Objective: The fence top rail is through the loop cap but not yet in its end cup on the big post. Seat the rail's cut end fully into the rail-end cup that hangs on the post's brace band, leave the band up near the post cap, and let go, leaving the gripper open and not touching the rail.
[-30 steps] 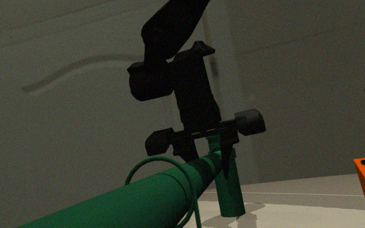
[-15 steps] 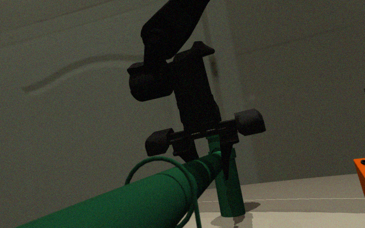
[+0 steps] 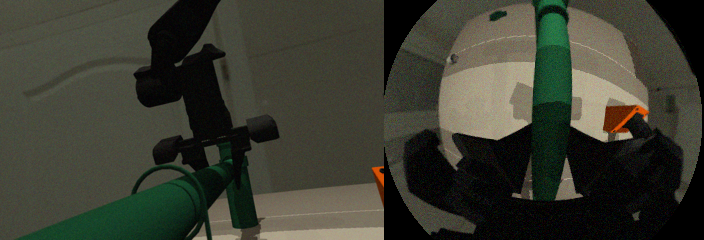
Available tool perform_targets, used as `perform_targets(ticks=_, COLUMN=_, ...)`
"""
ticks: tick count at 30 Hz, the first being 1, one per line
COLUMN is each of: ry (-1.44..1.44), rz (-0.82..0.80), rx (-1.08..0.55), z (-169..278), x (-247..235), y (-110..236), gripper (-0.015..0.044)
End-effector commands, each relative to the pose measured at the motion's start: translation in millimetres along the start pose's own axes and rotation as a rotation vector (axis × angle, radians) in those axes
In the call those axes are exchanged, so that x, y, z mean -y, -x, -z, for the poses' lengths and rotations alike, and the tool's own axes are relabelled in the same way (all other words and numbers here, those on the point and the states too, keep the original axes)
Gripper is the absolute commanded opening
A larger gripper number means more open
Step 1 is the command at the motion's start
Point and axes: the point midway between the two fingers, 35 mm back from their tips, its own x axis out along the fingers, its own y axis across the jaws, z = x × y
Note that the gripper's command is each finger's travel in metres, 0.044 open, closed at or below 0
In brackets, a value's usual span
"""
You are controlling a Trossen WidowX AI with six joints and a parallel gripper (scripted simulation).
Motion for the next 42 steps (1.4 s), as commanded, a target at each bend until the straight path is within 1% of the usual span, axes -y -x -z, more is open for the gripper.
perform_targets(ticks=1, ry=0.000, rz=-0.003, rx=0.005, z=-1.9, x=-0.2, y=0.9, gripper=0.0000)
perform_targets(ticks=42, ry=0.000, rz=0.000, rx=0.001, z=-13.9, x=-4.6, y=6.5, gripper=0.0000)
